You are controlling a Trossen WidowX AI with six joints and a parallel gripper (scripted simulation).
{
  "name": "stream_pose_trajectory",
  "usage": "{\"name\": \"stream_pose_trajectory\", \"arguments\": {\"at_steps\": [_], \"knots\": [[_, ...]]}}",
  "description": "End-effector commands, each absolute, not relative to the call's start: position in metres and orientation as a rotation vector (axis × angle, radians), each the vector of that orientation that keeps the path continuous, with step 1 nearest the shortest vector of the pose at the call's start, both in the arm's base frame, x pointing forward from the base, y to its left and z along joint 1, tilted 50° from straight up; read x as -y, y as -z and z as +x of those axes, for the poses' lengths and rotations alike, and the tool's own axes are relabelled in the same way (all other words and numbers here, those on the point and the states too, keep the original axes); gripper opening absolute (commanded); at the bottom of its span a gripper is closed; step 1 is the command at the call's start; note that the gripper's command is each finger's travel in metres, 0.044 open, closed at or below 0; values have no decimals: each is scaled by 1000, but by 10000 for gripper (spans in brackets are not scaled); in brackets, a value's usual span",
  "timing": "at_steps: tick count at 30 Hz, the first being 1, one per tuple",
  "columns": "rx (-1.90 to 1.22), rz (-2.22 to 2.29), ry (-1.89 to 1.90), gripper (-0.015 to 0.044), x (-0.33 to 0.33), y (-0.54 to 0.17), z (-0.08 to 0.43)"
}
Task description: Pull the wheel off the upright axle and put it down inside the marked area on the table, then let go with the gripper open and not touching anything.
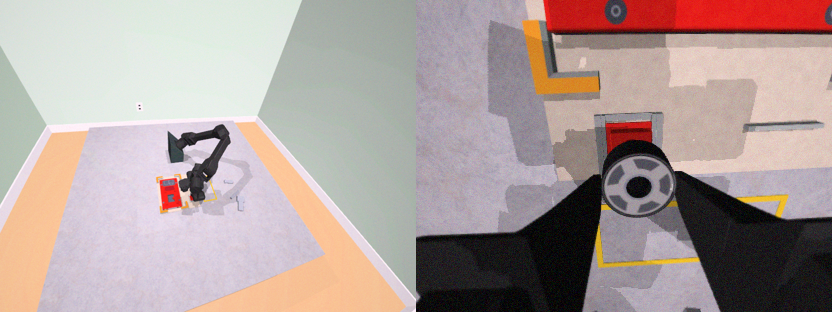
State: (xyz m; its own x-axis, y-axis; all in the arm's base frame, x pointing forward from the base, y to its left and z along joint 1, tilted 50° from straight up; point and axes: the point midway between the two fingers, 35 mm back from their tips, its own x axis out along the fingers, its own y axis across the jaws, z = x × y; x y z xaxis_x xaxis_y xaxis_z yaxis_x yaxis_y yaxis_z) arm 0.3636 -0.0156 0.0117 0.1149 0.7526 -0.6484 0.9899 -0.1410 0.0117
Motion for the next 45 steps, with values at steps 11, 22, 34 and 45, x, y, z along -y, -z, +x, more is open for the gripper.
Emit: {"name": "stream_pose_trajectory", "arguments": {"at_steps": [11, 22, 34, 45], "knots": [[-1673, 1959, 707, 0, 24, -17, 363], [-1673, 1960, 708, 0, 27, -20, 363], [-1673, 1962, 708, 0, 30, -22, 362], [-1672, 1962, 709, 0, 36, -28, 361]]}}
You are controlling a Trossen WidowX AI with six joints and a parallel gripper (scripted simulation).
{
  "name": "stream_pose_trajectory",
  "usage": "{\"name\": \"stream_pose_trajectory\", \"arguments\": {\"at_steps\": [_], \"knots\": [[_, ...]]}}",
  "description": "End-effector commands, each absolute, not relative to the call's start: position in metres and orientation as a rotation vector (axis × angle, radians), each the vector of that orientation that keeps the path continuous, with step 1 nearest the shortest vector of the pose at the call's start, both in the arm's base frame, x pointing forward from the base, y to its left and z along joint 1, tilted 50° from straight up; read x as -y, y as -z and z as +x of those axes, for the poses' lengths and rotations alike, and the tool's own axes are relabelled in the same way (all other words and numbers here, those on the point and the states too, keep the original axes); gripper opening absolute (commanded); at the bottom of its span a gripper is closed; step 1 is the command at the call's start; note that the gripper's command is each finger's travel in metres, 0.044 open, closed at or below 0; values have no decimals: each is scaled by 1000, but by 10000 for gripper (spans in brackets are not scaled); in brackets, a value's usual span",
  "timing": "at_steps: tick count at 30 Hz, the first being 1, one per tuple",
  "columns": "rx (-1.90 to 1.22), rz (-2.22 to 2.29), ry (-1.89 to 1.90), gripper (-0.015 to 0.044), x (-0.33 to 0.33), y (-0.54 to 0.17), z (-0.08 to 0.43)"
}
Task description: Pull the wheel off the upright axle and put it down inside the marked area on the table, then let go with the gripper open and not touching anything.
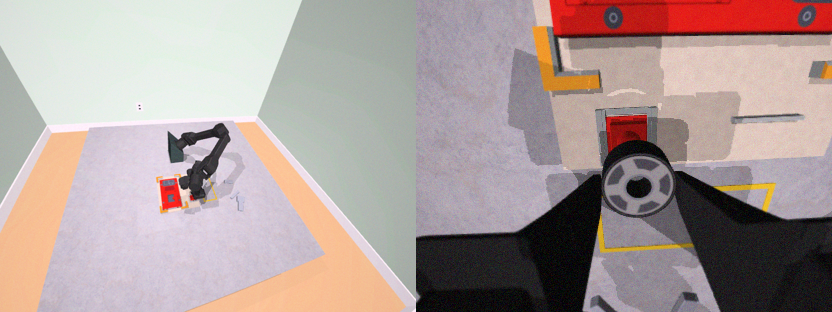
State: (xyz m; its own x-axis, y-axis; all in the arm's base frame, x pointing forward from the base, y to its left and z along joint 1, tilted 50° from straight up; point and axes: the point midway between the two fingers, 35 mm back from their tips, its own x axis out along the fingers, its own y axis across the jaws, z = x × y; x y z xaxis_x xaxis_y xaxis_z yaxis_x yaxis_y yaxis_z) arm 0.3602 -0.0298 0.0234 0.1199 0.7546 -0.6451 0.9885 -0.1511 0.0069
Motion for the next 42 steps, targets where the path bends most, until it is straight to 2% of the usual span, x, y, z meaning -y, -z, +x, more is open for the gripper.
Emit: {"name": "stream_pose_trajectory", "arguments": {"at_steps": [1, 10, 42], "knots": [[-1672, 1962, 709, 0, 38, -29, 361], [-1672, 1962, 710, 0, 57, -46, 353], [-1677, 1965, 714, 0, 0, -104, 323]]}}
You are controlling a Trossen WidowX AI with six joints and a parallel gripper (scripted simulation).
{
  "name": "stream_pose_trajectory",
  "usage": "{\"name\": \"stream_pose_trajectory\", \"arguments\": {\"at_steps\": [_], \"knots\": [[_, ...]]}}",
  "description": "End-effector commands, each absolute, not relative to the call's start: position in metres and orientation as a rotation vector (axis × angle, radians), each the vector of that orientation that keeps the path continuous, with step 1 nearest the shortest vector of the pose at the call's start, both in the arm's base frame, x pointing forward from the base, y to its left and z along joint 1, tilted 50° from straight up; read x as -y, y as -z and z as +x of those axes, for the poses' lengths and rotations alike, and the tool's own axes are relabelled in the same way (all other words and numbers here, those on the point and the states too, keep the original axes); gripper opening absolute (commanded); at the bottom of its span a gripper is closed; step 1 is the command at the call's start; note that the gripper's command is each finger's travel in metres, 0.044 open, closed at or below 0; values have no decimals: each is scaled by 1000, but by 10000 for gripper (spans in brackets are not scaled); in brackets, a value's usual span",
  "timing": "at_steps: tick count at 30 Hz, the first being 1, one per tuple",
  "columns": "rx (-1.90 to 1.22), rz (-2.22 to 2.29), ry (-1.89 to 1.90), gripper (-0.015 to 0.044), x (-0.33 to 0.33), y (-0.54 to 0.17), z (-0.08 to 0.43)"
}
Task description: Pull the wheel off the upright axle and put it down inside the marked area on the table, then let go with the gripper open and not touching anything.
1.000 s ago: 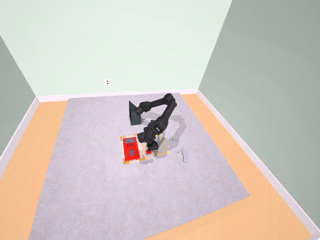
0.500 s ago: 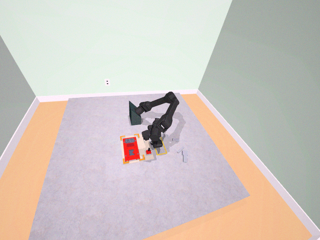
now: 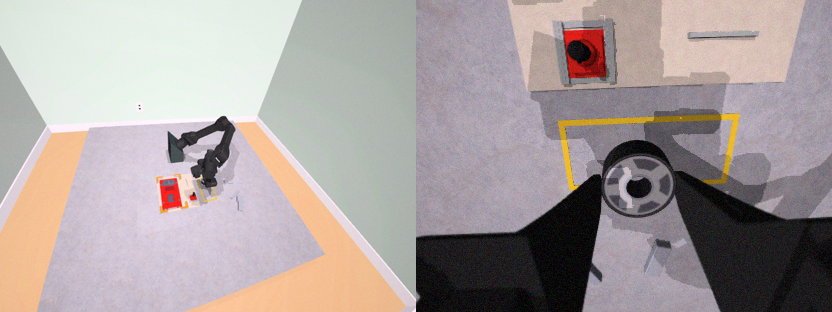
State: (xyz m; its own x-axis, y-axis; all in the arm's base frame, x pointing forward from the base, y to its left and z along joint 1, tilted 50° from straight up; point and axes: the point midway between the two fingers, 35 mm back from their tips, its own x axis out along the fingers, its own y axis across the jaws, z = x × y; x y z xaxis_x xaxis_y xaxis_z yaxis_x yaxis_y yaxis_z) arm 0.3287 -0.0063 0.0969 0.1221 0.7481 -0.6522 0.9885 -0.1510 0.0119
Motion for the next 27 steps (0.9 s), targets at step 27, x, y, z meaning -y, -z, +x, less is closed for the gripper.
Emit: {"name": "stream_pose_trajectory", "arguments": {"at_steps": [27], "knots": [[-1675, 1963, 712, 0, -43, -99, 315]]}}
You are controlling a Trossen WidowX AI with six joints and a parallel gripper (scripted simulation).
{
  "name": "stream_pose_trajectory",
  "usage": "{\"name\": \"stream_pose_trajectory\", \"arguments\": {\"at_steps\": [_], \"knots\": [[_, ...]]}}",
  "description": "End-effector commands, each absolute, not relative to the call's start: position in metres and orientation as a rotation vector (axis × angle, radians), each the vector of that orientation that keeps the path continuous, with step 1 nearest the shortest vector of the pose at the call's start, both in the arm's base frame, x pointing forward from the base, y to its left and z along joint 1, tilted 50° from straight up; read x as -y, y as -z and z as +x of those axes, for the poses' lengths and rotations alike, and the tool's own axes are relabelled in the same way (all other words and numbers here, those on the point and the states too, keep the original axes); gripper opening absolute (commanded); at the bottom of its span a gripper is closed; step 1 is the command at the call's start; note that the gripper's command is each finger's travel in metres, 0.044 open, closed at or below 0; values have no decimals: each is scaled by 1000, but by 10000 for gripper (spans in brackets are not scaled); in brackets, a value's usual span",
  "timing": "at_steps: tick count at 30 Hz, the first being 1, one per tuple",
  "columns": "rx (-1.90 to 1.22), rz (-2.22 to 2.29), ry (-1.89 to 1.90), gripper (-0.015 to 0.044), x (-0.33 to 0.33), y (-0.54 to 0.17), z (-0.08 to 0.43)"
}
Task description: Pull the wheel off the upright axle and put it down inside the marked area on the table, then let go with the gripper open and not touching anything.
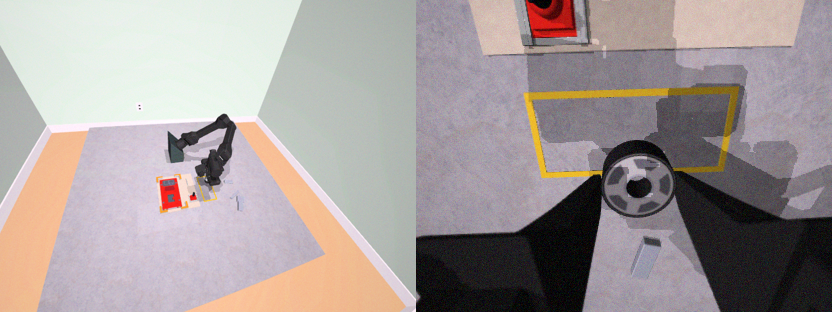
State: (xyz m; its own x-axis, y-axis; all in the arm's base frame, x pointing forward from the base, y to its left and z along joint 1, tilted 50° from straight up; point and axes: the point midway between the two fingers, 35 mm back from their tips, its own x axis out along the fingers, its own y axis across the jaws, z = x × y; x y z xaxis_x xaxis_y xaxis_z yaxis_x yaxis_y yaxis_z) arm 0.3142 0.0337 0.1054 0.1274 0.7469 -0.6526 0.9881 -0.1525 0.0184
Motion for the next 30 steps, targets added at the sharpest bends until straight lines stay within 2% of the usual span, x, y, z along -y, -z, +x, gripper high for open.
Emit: {"name": "stream_pose_trajectory", "arguments": {"at_steps": [1, 18, 29, 30], "knots": [[-1675, 1962, 713, 0, -46, -95, 316], [-1680, 1968, 705, 0, -96, -55, 321], [-1675, 1959, 698, 289, -93, -60, 322], [-1675, 1959, 699, 300, -91, -62, 322]]}}
